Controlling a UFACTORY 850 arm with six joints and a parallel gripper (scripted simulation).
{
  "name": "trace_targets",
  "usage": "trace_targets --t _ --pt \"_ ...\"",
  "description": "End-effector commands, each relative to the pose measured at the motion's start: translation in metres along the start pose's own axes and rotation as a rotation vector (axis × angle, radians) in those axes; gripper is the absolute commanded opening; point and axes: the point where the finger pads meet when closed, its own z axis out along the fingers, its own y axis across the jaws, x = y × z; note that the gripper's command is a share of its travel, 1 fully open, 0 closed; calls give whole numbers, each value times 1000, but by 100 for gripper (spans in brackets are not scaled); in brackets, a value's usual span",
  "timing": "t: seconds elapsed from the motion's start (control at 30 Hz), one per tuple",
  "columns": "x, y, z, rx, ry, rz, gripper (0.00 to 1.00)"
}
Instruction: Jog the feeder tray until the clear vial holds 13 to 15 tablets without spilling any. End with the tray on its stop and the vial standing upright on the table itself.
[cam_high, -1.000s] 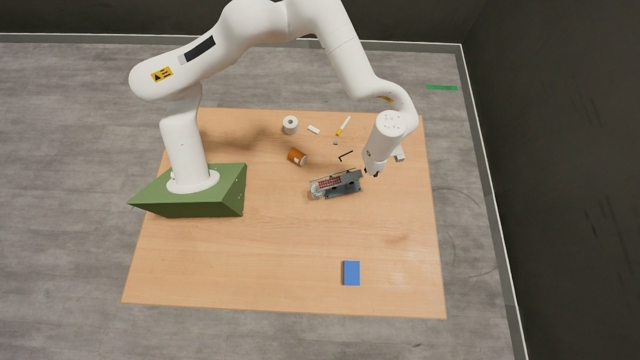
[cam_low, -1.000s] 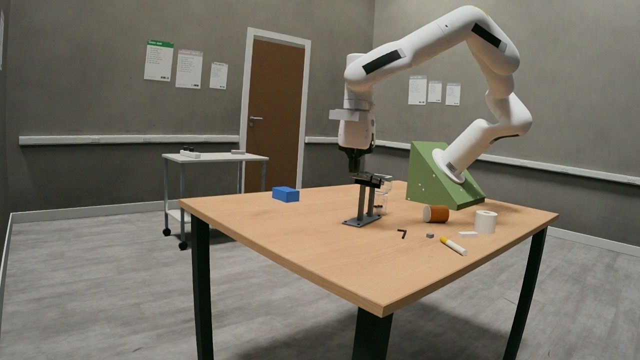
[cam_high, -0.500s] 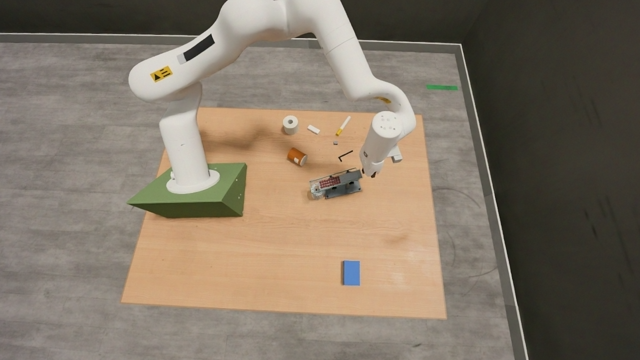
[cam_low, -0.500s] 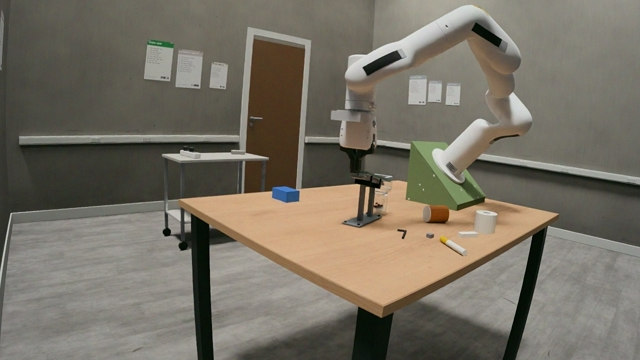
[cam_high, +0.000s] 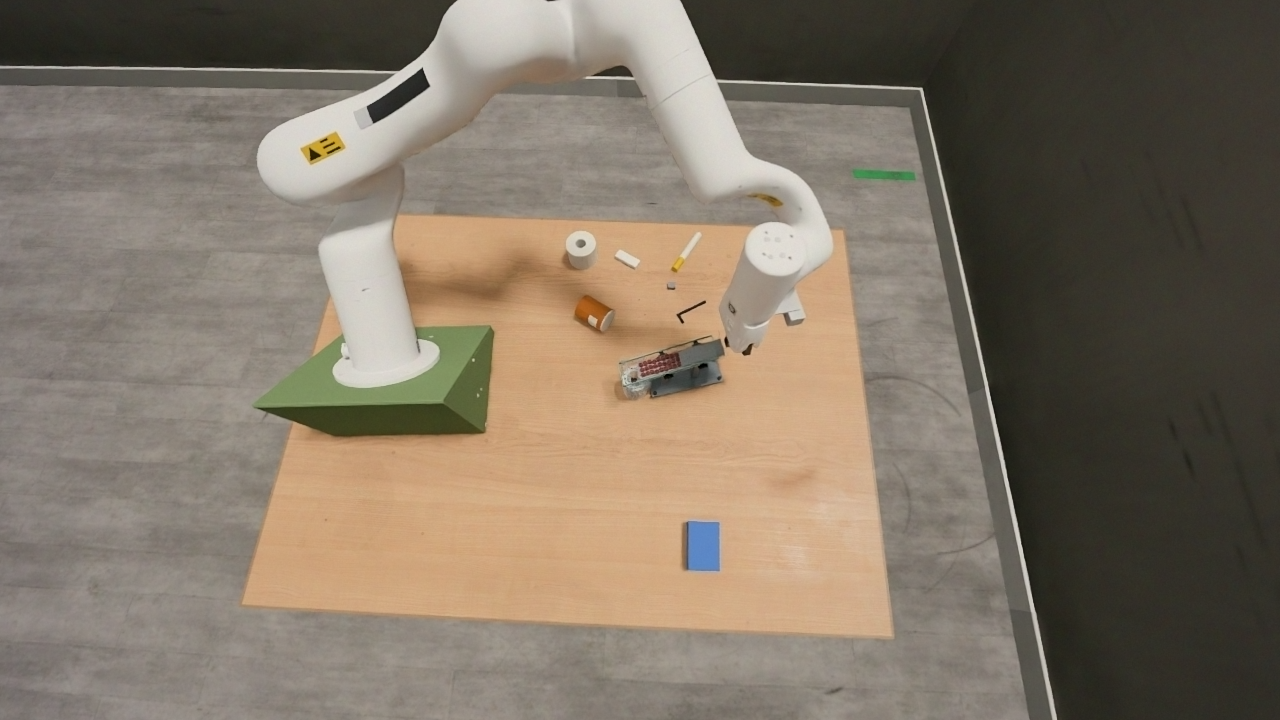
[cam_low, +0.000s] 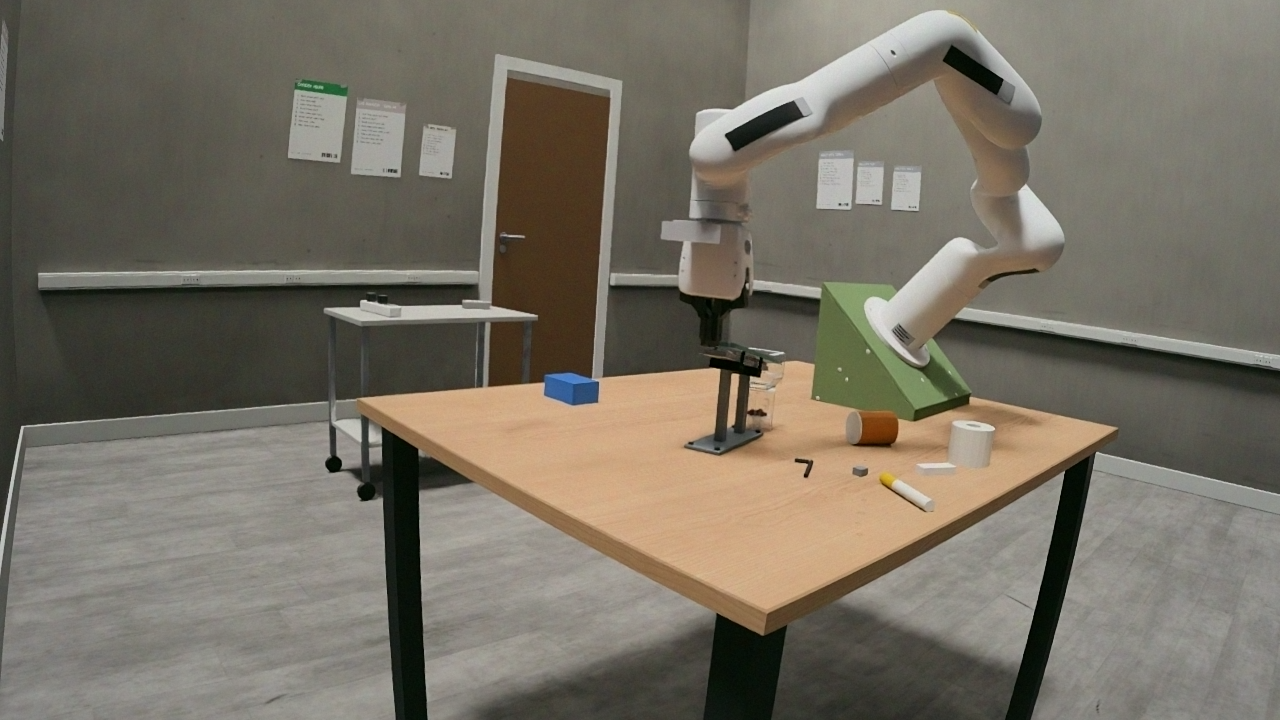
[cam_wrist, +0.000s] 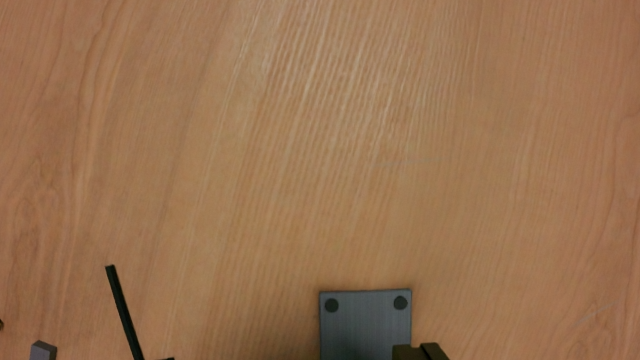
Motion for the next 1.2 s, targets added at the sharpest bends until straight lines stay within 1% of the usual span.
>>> trace_targets --t 0.0,0.5,0.73,1.07,1.17 --pt "21 0 -6 -2 3 -2 0" --pt "20 0 -6 -2 3 -2 0" --pt "15 0 -5 -2 3 -2 0" --pt "-1 0 -1 -2 3 -2 0" --pt "-2 0 -1 -2 3 -2 0"
